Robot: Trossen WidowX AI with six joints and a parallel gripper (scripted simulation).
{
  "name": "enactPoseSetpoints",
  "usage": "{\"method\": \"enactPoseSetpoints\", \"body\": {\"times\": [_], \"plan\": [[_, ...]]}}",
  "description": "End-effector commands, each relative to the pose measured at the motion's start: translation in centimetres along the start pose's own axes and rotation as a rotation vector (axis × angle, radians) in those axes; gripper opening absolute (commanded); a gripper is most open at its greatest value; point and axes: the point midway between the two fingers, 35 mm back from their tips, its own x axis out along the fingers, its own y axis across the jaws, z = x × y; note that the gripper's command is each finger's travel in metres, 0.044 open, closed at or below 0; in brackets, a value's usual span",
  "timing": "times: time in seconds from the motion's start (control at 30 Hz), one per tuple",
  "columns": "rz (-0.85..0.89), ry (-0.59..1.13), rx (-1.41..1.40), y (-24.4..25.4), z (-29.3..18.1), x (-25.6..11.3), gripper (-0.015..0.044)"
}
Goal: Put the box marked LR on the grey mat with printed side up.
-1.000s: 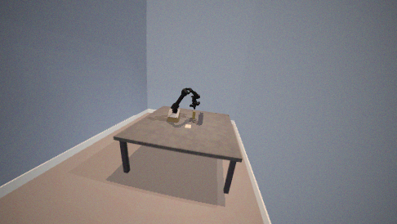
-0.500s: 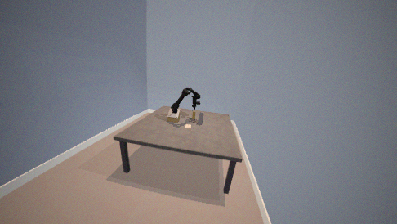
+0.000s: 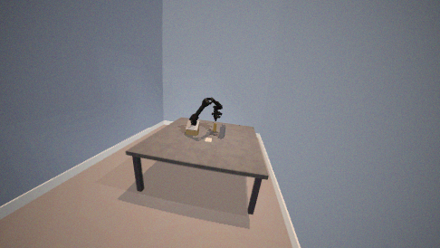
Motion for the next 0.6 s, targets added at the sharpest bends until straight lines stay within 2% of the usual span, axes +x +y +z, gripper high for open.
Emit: {"method": "enactPoseSetpoints", "body": {"times": [0.0,0.57], "plan": [[0.004,0.014,-0.125,0.2,0.05,0.1,0.0],[0.017,0.051,-0.656,0.59,0.35,0.22,0.0]]}}
